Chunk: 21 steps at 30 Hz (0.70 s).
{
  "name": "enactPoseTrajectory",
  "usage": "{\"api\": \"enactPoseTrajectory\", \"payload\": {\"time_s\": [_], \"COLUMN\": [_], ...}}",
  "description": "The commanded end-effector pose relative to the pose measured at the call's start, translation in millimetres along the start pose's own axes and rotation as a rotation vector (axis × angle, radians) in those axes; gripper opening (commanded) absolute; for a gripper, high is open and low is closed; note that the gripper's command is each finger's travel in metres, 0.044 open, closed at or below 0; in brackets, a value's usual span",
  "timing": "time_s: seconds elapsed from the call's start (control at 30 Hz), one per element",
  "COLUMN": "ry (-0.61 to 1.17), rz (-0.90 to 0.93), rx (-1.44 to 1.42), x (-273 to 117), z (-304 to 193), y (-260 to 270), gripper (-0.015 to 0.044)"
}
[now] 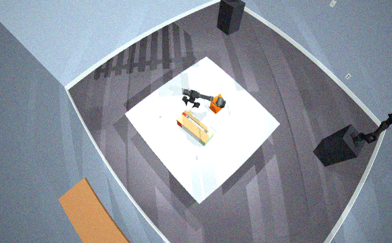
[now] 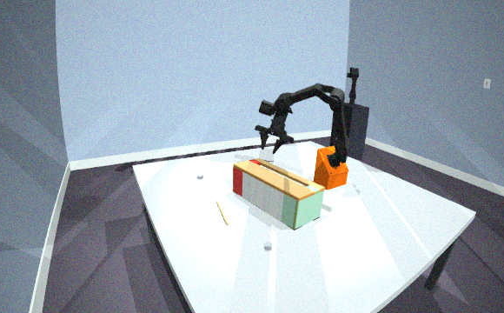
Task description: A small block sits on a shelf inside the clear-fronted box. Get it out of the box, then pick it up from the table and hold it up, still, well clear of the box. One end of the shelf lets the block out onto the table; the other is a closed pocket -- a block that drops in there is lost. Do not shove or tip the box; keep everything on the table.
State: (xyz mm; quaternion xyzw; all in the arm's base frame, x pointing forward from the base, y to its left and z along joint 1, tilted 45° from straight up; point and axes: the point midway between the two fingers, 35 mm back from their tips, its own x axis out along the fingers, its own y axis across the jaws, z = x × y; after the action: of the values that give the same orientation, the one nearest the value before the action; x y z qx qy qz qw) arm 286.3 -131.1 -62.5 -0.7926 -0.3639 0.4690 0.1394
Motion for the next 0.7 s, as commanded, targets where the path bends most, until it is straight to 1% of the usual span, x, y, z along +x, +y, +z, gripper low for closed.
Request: {"api": "enactPoseTrajectory", "payload": {"time_s": [0.0,0.23,0.3,0.43,0.5,0.67], "ry": [0.047,0.047,0.047,0.049,0.049,0.049], "rz": [-0.011,-0.010,-0.009,-0.012,-0.013,-0.013], "rx": [0.272,0.272,0.272,0.272,0.272,0.272], "x": [-4,-2,19,75,84,85], "z": [-1,-1,6,28,31,32], "y": [4,4,4,-6,-9,-9], "gripper": [0.0285,0.0285,0.0285,0.0285,0.0285,0.0285]}}
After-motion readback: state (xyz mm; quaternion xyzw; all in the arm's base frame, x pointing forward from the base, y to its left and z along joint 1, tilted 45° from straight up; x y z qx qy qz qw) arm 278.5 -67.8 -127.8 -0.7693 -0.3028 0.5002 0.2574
